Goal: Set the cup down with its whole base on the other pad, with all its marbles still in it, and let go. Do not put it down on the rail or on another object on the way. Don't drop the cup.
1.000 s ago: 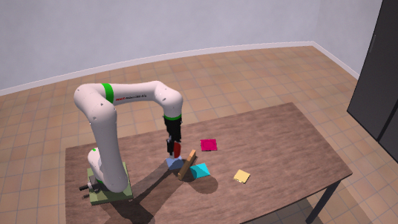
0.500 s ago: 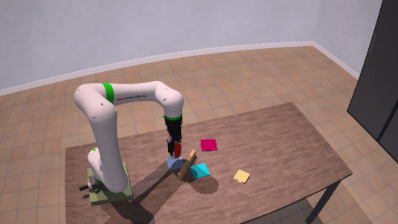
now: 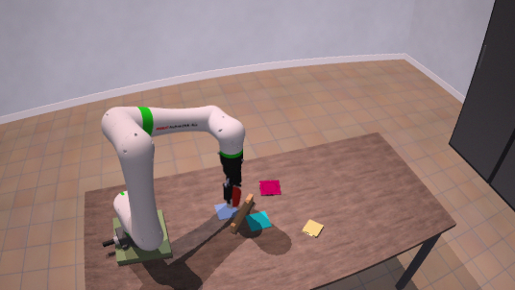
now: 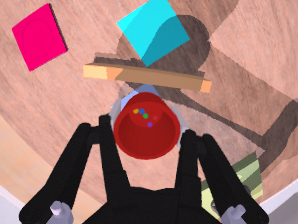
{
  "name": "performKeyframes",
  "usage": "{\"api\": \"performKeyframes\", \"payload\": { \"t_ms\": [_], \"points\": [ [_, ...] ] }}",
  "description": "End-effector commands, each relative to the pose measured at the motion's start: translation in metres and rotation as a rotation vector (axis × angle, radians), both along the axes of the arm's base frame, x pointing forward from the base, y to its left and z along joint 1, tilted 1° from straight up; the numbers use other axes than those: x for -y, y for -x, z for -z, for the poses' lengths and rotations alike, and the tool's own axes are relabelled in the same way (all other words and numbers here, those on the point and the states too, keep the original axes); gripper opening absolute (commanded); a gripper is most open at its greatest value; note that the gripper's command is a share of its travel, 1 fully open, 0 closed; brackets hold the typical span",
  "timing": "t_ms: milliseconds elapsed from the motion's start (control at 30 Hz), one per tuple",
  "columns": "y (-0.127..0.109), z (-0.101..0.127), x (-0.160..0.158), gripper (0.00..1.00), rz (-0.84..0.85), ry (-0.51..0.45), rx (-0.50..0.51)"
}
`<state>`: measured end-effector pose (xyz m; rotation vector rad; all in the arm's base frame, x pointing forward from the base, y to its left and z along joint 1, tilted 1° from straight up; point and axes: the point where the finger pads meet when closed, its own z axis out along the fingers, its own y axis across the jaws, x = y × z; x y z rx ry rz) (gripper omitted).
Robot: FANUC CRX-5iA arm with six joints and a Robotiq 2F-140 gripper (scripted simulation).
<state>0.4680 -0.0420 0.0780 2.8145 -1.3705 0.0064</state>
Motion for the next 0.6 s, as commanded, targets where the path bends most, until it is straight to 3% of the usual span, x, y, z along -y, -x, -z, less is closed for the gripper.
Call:
{"api": "performKeyframes", "payload": {
  "t_ms": [0,567],
  "points": [
    [-0.008,0.000,0.010,0.49,0.000,0.000,0.000],
    [-0.054,-0.001,0.070,0.49,0.000,0.000,0.000]
  ]
}}
